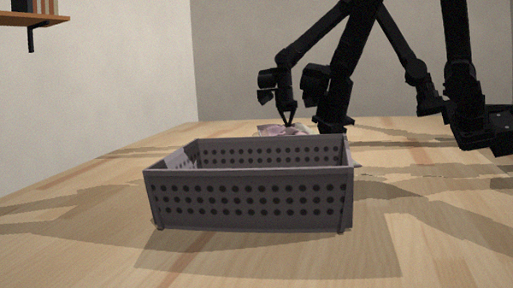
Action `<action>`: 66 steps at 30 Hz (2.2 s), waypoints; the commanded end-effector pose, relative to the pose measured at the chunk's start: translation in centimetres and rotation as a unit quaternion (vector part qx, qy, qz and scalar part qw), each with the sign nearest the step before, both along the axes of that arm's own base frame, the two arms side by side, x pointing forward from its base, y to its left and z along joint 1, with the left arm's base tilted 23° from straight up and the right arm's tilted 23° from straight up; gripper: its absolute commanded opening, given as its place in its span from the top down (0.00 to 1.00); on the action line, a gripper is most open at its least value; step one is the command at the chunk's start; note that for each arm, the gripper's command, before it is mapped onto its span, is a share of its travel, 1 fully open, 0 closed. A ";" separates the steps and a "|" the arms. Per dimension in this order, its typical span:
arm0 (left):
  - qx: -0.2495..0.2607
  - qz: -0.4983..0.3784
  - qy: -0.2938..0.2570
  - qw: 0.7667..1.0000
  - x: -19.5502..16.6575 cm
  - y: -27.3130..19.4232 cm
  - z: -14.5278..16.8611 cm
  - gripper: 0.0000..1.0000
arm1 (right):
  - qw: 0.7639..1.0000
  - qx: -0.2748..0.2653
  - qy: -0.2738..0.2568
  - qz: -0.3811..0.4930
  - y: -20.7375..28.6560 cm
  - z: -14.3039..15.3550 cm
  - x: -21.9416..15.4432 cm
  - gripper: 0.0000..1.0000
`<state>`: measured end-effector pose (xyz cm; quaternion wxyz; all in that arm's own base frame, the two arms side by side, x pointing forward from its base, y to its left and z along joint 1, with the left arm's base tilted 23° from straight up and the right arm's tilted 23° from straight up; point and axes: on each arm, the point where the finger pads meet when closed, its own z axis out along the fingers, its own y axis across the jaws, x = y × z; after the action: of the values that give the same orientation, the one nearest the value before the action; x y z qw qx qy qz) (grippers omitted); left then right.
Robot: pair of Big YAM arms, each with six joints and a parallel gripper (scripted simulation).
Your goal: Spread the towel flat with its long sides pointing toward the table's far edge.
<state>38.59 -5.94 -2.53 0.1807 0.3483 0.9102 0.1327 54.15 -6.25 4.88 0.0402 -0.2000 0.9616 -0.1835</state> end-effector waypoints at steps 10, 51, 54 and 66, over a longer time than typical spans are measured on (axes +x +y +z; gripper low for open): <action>-0.038 0.102 -0.067 0.992 -3.2 -1.7 1.0 0.99 | 0.994 -0.021 0.019 0.110 4.0 1.1 5.8 0.99; -0.102 0.445 -0.172 0.873 -14.1 -10.5 -4.7 0.99 | 0.874 -0.081 0.145 0.457 25.5 -4.6 12.1 0.99; -0.107 0.469 -0.181 0.858 -14.5 -11.3 -5.1 0.99 | 0.859 -0.085 0.154 0.481 27.2 -5.3 12.1 0.99; -0.118 0.518 -0.201 0.823 -14.6 -12.4 -7.0 0.99 | 0.832 -0.093 0.169 0.520 29.4 -7.7 12.5 0.99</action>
<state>23.02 -16.61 -9.45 0.2890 -0.1979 0.9183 0.1845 64.46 22.56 -4.24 -0.0706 -0.6933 0.6946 -0.1787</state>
